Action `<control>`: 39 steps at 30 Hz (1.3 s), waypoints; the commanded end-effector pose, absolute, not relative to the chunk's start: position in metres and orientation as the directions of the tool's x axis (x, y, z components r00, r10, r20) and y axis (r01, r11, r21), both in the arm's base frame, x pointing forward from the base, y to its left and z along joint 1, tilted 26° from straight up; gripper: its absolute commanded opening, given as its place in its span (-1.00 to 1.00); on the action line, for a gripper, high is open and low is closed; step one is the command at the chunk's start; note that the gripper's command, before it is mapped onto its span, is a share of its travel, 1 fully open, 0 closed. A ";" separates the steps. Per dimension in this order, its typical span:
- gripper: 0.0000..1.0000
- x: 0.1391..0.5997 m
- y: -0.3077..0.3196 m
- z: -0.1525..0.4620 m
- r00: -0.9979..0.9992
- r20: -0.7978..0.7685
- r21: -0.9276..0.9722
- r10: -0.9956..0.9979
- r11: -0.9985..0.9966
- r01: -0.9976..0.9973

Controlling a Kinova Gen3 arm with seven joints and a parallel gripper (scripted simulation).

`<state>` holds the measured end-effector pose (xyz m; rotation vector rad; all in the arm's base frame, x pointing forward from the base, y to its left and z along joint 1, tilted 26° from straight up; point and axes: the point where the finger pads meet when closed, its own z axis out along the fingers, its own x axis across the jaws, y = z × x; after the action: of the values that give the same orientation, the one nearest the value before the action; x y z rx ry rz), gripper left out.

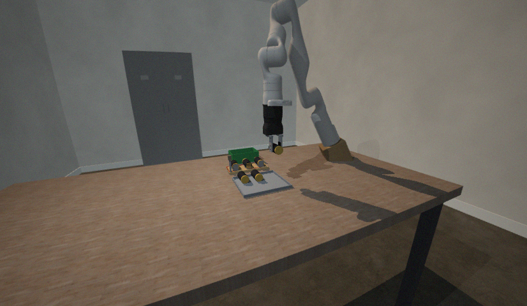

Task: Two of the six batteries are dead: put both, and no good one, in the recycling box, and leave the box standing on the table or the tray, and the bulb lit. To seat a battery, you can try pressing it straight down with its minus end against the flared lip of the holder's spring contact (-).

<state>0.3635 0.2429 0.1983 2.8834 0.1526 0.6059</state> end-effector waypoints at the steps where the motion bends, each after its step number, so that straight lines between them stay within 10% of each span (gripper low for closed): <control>1: 0.15 0.363 0.241 0.201 0.912 0.388 0.197 0.133 -0.979 0.059; 39: 0.15 0.376 0.065 0.237 0.912 0.388 0.197 0.133 -0.979 0.059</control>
<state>0.3756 0.0712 0.2339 2.8744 0.1640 0.5999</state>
